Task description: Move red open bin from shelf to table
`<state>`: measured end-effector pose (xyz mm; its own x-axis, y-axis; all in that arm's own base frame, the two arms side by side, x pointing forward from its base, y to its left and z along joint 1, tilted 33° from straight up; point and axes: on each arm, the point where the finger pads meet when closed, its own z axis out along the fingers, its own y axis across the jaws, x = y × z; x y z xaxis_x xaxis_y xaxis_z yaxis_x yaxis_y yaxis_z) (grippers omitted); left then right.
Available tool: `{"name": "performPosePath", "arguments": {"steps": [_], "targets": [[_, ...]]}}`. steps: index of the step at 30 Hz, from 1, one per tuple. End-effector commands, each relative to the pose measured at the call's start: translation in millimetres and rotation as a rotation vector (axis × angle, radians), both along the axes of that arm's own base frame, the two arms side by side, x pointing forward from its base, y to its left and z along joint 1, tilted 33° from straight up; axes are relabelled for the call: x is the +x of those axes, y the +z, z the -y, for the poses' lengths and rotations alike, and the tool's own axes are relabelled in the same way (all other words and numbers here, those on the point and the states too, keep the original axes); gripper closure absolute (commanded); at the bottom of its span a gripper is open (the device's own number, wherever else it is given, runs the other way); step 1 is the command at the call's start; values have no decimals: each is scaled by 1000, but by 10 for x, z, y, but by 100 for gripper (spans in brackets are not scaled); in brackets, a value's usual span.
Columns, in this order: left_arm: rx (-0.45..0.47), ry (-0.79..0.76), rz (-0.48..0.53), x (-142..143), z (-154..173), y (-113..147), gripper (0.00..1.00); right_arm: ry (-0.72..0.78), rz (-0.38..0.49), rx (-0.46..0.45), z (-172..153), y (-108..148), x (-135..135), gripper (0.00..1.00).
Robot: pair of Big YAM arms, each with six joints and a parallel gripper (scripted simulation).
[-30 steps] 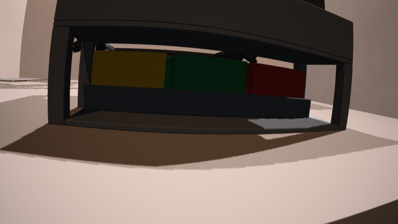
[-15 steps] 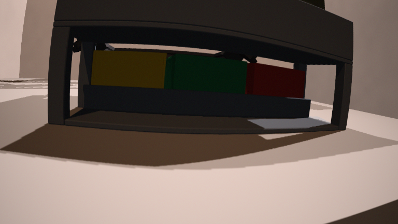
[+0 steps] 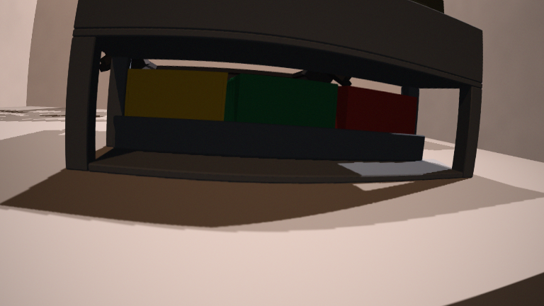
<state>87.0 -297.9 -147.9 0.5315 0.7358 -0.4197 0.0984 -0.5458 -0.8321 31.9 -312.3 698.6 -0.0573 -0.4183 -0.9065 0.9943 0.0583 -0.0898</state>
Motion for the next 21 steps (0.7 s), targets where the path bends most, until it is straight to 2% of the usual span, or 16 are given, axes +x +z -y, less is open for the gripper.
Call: {"name": "performPosePath", "arguments": {"steps": [1,9,21], "targets": [[-17,-2,10,37,78,13,0,-7,52,-60,-175,134,-125,0],[-17,-2,10,37,78,13,0,-42,88,-117,-385,213,-287,0],[-17,-2,10,38,79,13,0,-48,94,-127,-422,225,-312,0]]}}
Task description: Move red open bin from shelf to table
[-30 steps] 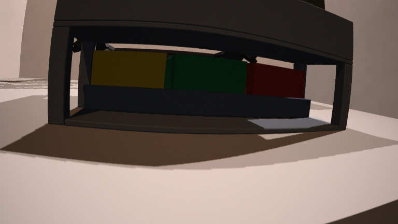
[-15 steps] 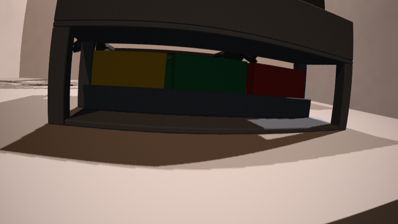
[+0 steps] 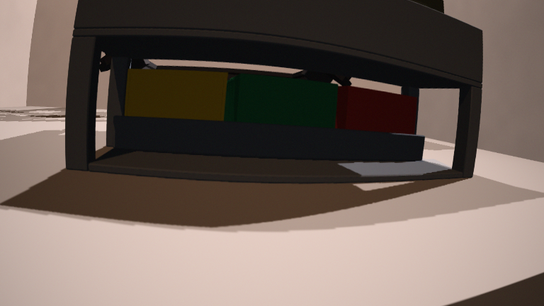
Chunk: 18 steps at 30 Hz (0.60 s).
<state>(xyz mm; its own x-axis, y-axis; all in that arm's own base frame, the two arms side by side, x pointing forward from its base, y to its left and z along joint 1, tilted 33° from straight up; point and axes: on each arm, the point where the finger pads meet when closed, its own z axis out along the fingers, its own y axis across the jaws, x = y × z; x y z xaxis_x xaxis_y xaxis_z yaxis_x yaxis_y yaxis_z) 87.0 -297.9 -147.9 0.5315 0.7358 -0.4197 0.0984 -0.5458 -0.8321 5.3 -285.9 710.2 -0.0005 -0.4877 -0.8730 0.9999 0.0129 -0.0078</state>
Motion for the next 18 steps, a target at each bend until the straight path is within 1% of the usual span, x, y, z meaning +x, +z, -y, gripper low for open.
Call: {"name": "performPosePath", "arguments": {"steps": [1,4,7,11,13,18], "targets": [[-17,-2,11,42,80,13,0,-8,8,-48,-158,109,-45,0],[-21,6,30,97,104,11,0,-8,8,-48,-158,109,-45,0],[-46,13,61,214,182,28,0,-8,8,-48,-158,109,-45,0],[-38,11,98,311,188,11,0,-8,8,-48,-158,109,-45,0],[-38,11,98,311,188,11,0,-8,8,-48,-158,109,-45,0],[-17,8,182,523,184,-20,0,-8,8,-48,-158,109,-45,0]]}}
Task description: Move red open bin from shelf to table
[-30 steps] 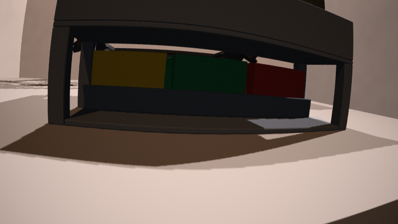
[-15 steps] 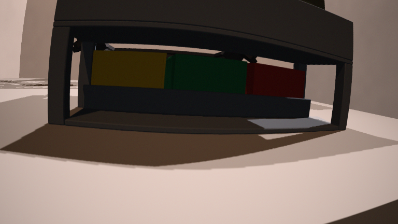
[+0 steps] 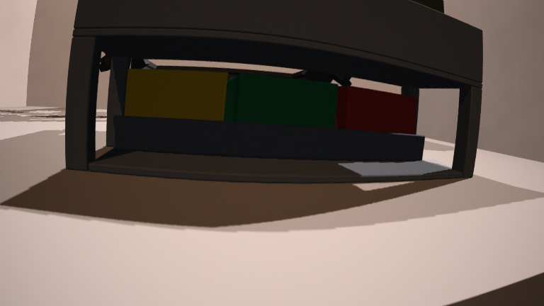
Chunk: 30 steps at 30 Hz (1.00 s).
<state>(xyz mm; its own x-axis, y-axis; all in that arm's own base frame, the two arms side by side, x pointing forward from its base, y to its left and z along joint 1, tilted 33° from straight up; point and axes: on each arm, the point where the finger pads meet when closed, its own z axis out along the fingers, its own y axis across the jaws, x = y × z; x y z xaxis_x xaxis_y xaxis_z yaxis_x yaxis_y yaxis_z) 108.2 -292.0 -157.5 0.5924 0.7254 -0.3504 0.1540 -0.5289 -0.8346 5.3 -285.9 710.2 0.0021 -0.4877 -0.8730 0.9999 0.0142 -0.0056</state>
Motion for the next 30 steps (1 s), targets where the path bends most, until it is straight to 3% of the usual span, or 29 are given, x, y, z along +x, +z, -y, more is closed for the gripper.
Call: {"name": "performPosePath", "arguments": {"steps": [1,10,12,27,30], "targets": [[-41,41,114,368,242,69,0,-10,6,-48,-158,109,-45,0],[26,72,401,1099,223,23,0,-10,6,-48,-158,109,-45,0],[26,72,401,1099,223,23,0,-10,6,-48,-158,109,-45,0],[195,310,1069,2841,29,306,0,-10,6,-48,-158,109,-45,0],[206,332,1111,2951,5,345,0,-10,6,-48,-158,109,-45,0]]}}
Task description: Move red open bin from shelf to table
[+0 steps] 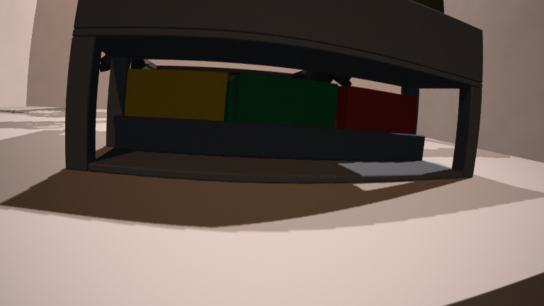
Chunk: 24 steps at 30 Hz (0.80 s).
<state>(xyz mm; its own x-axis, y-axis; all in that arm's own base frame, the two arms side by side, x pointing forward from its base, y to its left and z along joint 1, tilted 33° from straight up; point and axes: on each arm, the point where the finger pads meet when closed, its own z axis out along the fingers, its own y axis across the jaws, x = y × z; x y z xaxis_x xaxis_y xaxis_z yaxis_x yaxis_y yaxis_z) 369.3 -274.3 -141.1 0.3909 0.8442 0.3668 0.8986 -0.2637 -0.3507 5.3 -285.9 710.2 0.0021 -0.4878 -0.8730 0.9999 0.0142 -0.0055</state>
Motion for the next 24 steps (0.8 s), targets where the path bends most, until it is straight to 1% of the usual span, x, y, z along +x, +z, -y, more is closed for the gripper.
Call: {"name": "performPosePath", "arguments": {"steps": [1,7,12,14,16,17,20,21,24], "targets": [[-28,104,175,446,158,220,0,-10,6,-48,-158,109,-45,0],[-3,220,400,992,6,467,0,-10,6,-48,-158,109,-45,0],[10,295,534,1300,-104,643,0,-10,6,-48,-158,109,-45,0],[13,317,573,1385,-139,697,0,-10,6,-48,-158,109,-45,0],[13,317,573,1385,-139,697,0,-10,6,-48,-158,109,-45,0],[8,301,587,1350,-27,720,0,-10,6,-48,-158,109,-45,0],[17,344,622,1488,-176,767,0,-10,6,-48,-158,109,-45,0],[26,348,622,1469,-223,751,0,-10,6,-48,-158,109,-45,0],[23,357,640,1525,-218,795,0,-10,6,-48,-158,109,-45,0]]}}
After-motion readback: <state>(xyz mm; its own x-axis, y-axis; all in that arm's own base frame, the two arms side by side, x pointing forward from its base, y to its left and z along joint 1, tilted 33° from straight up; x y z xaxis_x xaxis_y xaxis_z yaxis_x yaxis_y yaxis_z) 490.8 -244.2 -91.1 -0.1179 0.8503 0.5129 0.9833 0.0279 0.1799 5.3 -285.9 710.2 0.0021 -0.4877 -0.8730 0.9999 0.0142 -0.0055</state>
